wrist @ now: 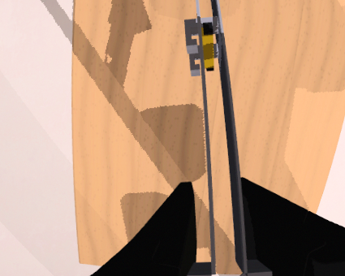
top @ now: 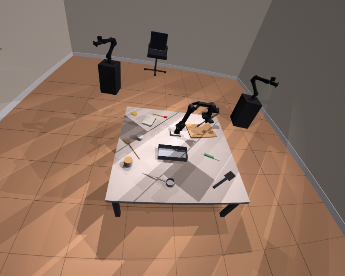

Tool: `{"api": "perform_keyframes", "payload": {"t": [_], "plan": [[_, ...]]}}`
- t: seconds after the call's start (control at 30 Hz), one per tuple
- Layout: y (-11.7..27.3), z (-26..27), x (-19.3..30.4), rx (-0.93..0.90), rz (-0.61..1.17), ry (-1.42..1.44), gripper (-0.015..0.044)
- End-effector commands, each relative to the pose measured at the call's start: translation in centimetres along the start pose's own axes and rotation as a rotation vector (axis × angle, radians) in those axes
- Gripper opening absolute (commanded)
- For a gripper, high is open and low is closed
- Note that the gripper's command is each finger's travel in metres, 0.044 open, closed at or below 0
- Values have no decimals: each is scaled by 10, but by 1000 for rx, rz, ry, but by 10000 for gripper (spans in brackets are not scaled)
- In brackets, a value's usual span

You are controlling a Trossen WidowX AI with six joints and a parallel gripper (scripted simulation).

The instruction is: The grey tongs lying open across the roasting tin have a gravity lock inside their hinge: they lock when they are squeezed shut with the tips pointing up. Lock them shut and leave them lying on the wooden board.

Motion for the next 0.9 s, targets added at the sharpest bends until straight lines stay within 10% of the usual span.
{"api": "perform_keyframes", "payload": {"t": [0.0,0.87], "plan": [[2,-18,5,-4,4,58,-150],[-6,-20,-14,-3,278,41,-150]]}}
Point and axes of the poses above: the point midway between the two fingers, 35 mm back from their tips, its own y axis back along the fingers, its own z axis across the jaws, x = y × z, the point moved 10 cm from there along y, back along the fingers, and after that the axes turned 6 degrees about y, right-handed, at the moved point
